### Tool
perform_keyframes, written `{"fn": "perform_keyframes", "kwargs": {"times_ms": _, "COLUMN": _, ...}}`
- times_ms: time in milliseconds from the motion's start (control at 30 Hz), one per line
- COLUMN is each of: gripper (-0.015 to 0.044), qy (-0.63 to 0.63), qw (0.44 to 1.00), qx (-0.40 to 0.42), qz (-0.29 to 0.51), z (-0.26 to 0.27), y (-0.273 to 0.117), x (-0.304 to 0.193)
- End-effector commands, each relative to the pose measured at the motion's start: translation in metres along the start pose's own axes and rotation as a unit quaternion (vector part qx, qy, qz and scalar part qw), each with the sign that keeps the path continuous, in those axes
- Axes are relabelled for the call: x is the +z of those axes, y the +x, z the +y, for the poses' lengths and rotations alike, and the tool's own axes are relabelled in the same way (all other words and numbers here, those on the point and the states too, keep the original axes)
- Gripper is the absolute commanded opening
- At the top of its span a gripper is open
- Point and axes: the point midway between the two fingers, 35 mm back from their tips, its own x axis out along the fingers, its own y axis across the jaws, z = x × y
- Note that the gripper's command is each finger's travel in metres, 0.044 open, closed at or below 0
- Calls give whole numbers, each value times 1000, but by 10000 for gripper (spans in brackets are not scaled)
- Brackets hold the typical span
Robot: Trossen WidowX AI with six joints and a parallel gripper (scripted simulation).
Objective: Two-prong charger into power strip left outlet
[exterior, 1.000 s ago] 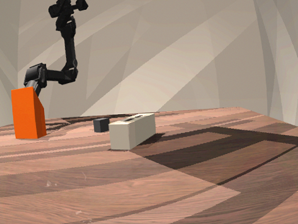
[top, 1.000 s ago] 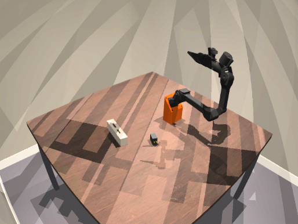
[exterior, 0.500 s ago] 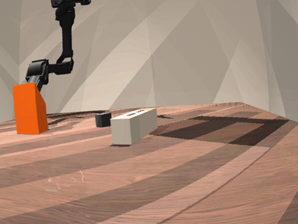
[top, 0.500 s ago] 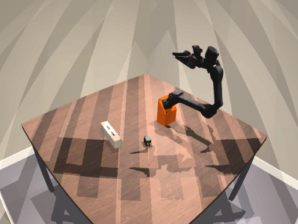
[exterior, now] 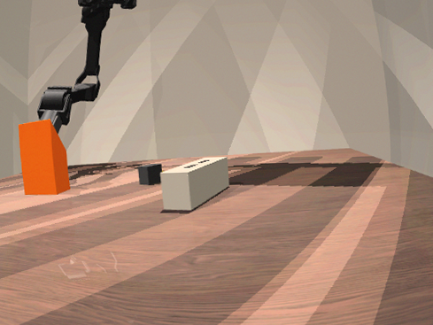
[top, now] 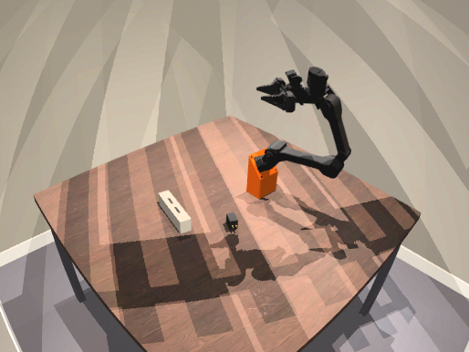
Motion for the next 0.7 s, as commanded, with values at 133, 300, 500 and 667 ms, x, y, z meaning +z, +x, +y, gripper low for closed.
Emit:
{"fn": "perform_keyframes", "kwargs": {"times_ms": 133, "gripper": 440, "qy": -37, "qw": 998, "qx": 19, "qz": 54, "z": 0, "y": 25, "x": -15}}
{"fn": "perform_keyframes", "kwargs": {"times_ms": 300, "gripper": 440, "qy": -74, "qw": 993, "qx": 37, "qz": 89, "z": 1, "y": 42, "x": -27}}
{"fn": "perform_keyframes", "kwargs": {"times_ms": 500, "gripper": 440, "qy": -118, "qw": 983, "qx": 61, "qz": 129, "z": 4, "y": 62, "x": -44}}
{"fn": "perform_keyframes", "kwargs": {"times_ms": 667, "gripper": 440, "qy": -155, "qw": 971, "qx": 83, "qz": 161, "z": 7, "y": 77, "x": -59}}
